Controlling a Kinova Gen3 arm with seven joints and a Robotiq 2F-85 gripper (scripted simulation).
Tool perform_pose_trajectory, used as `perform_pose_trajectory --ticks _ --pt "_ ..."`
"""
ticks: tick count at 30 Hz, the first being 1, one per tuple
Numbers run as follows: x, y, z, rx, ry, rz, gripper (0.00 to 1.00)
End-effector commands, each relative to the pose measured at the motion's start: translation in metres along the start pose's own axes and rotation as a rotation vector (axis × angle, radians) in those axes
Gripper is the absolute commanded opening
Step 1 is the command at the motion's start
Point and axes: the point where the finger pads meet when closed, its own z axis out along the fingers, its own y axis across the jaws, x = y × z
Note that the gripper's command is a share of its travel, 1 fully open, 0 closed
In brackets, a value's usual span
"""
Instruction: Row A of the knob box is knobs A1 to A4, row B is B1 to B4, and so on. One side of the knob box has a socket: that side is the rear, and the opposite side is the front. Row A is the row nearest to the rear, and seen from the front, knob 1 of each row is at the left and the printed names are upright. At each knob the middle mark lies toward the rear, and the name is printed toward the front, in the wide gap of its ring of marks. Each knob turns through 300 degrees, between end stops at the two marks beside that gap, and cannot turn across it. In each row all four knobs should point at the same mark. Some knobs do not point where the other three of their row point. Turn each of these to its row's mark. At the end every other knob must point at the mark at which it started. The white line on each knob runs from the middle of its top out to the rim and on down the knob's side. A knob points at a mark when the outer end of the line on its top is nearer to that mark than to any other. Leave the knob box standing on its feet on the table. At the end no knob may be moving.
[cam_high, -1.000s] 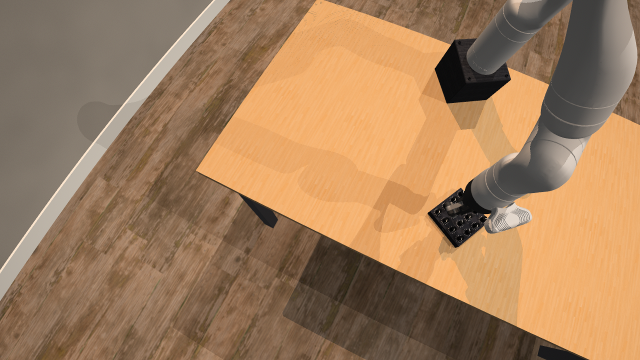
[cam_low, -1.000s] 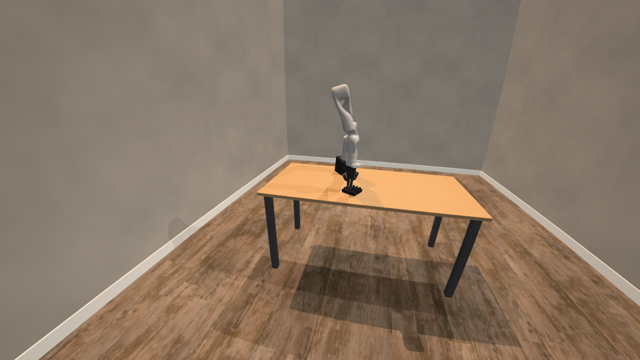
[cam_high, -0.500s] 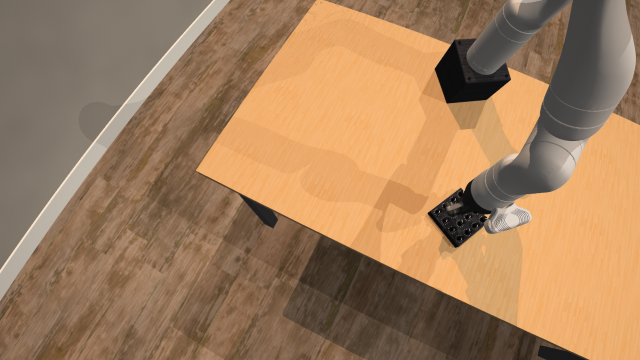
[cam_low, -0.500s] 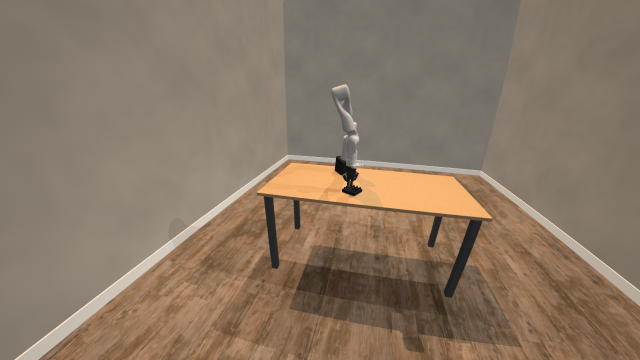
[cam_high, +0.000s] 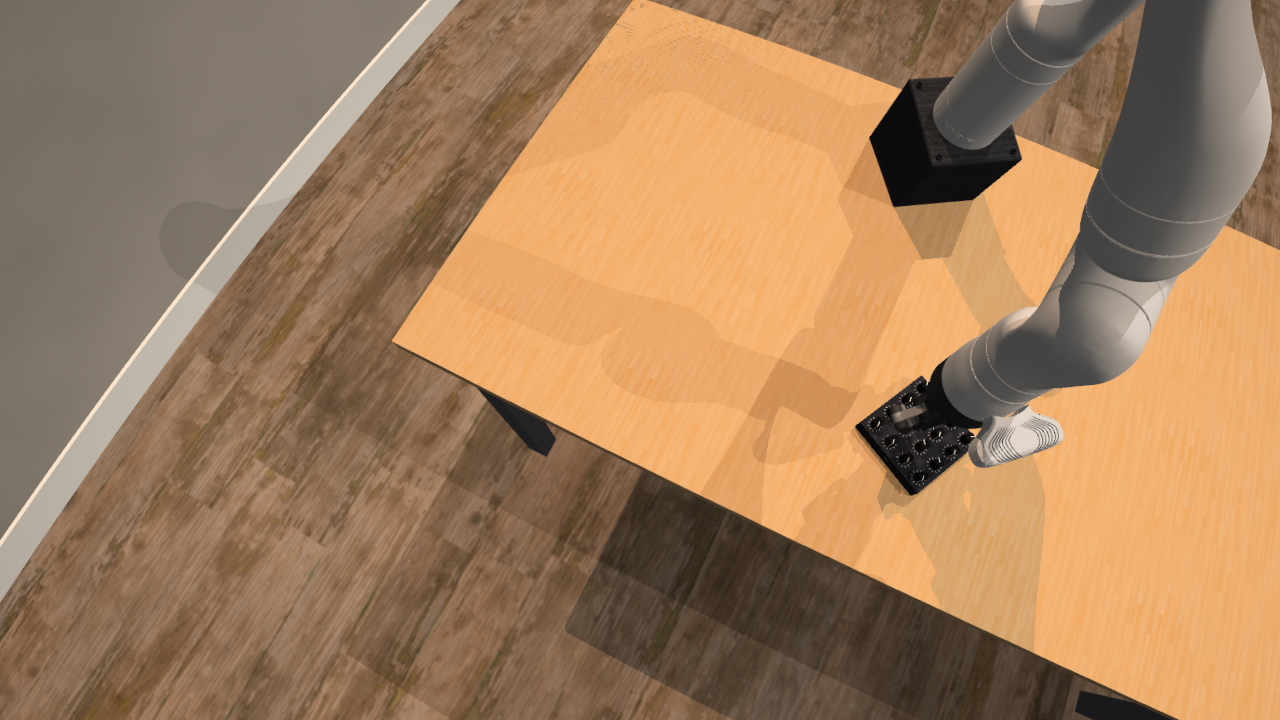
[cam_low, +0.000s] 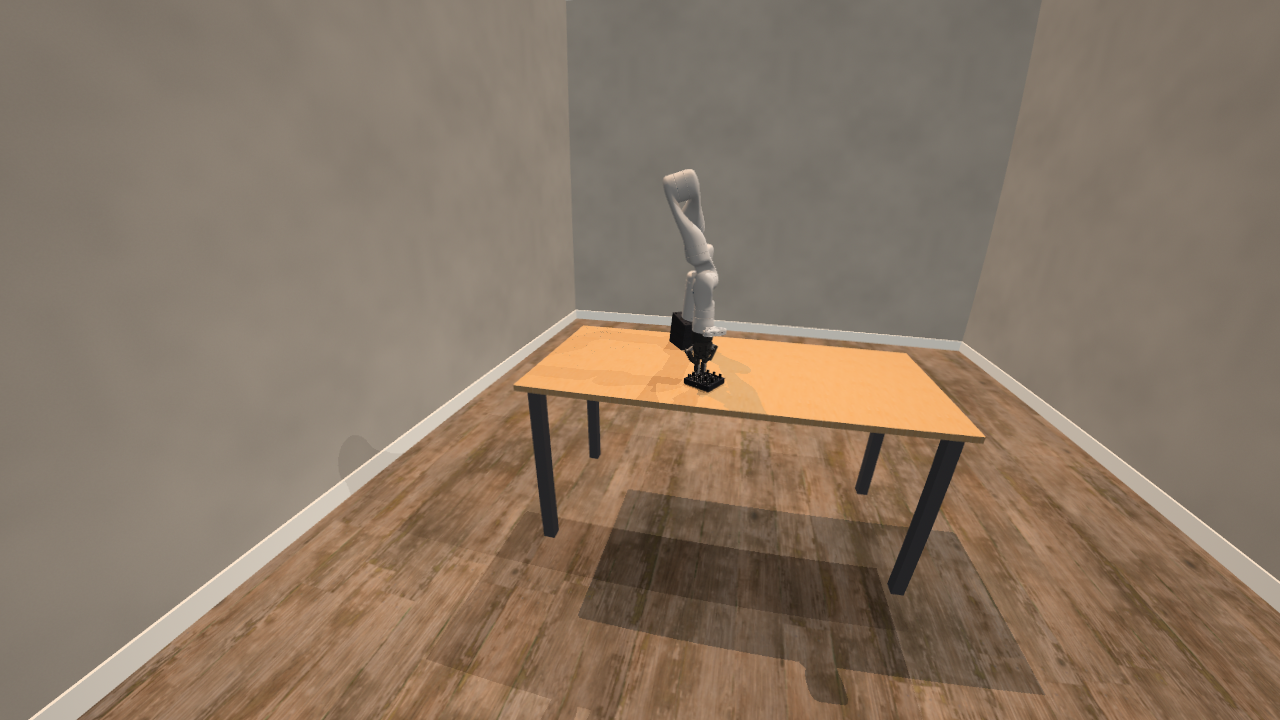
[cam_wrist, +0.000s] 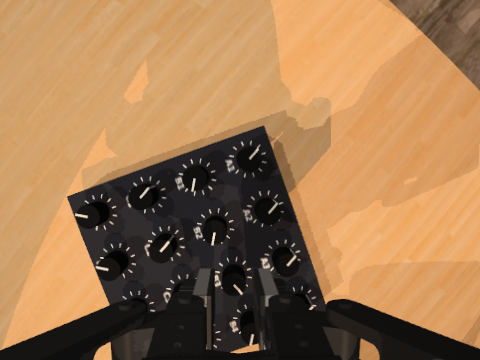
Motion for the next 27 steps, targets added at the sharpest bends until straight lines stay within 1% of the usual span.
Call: perform_pose_trajectory --ticks 1,27 --pt "0.0004 0.0003 -0.0005 -0.001 0.001 0.0 0.19" --pt "0.0004 0.0003 0.0018 -0.001 0.001 0.0 0.19"
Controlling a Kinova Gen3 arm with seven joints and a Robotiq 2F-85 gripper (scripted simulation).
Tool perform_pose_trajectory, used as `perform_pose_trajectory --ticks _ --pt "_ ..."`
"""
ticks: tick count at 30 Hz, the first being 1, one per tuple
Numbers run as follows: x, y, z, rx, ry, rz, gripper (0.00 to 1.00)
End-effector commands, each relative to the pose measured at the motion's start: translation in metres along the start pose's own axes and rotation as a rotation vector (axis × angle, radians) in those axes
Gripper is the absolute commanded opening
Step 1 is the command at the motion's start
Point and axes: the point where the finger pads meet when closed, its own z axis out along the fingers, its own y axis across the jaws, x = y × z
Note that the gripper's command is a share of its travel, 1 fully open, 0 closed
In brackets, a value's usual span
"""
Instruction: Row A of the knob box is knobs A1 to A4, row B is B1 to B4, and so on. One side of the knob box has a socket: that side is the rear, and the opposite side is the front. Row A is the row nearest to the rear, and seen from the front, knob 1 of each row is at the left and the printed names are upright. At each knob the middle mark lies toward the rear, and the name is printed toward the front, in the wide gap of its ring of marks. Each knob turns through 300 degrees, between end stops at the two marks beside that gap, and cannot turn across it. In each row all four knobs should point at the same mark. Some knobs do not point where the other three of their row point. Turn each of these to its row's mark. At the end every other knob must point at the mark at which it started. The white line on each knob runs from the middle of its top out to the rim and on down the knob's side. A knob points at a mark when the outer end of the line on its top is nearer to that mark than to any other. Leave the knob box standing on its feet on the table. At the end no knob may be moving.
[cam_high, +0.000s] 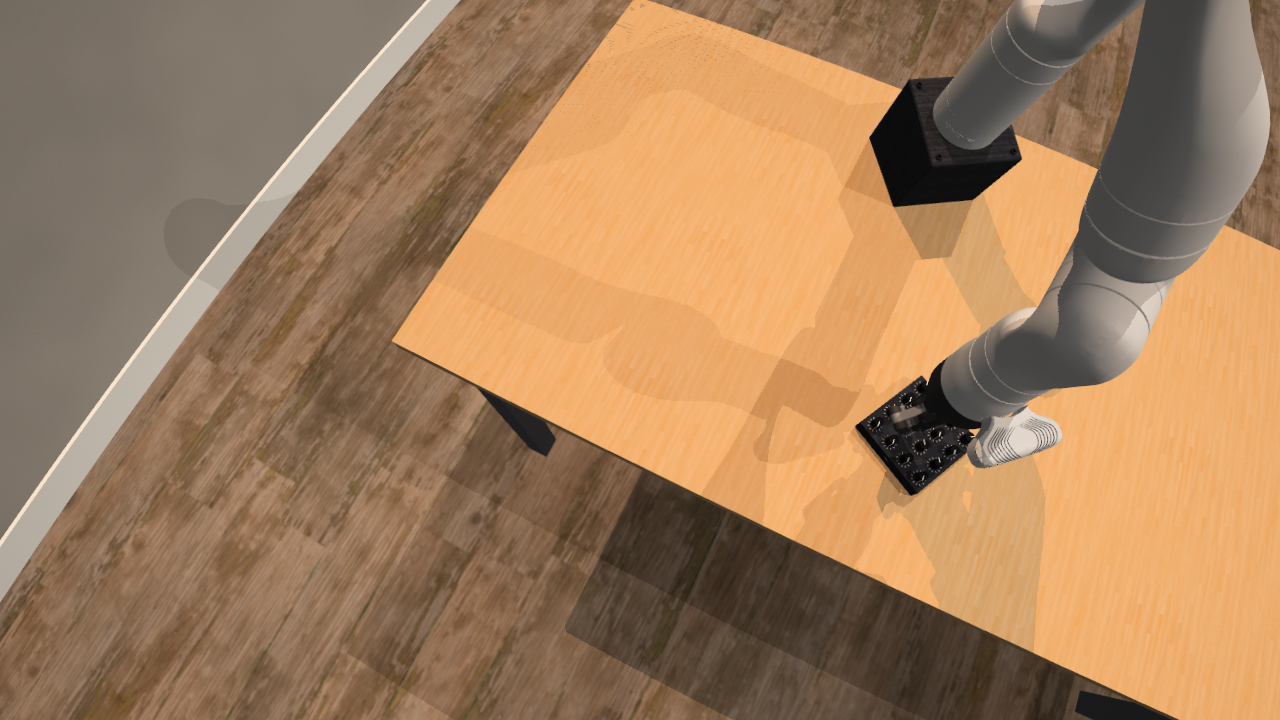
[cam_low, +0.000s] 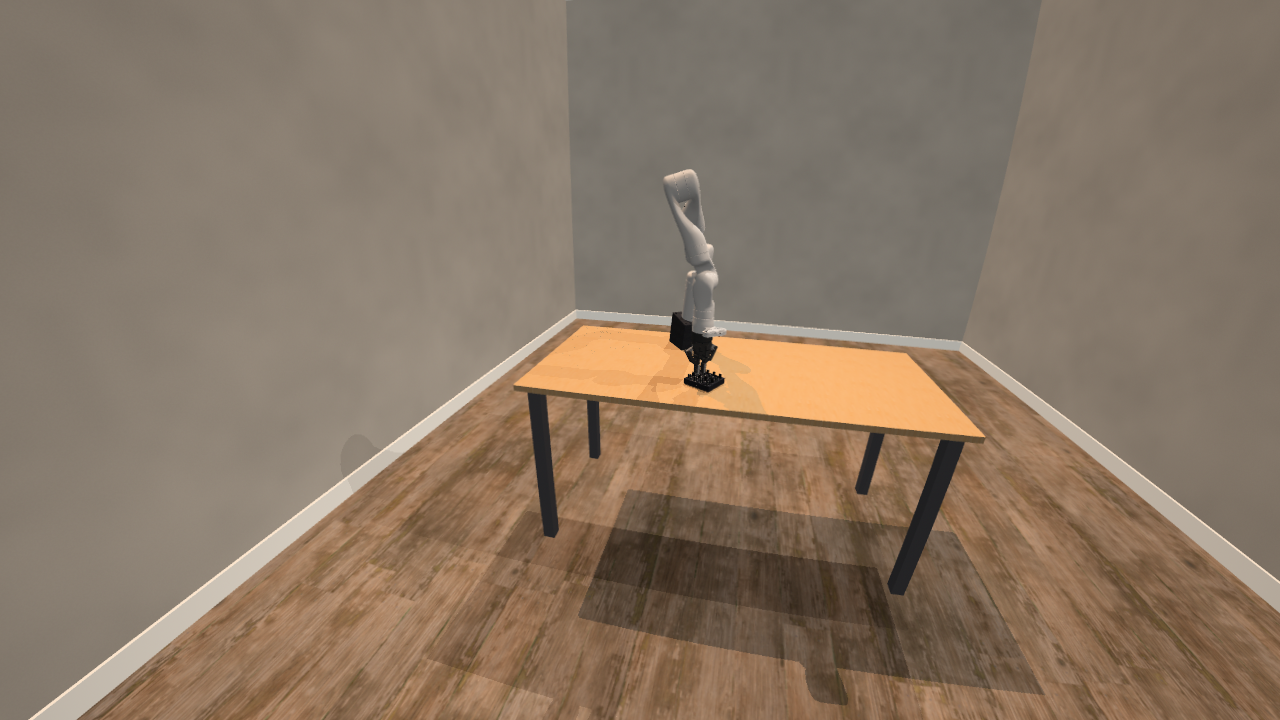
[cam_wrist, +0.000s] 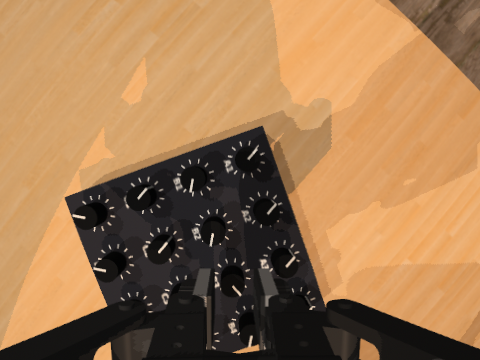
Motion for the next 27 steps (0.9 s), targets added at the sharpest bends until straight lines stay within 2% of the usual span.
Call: perform_pose_trajectory --ticks 1,11,27 --pt "0.0 0.0 0.001 0.0 0.0 -0.001 0.19" --pt "0.0 0.0 0.009 0.0 0.0 -0.001 0.19" --pt "0.0 0.0 0.012 0.0 0.0 -0.001 0.19"
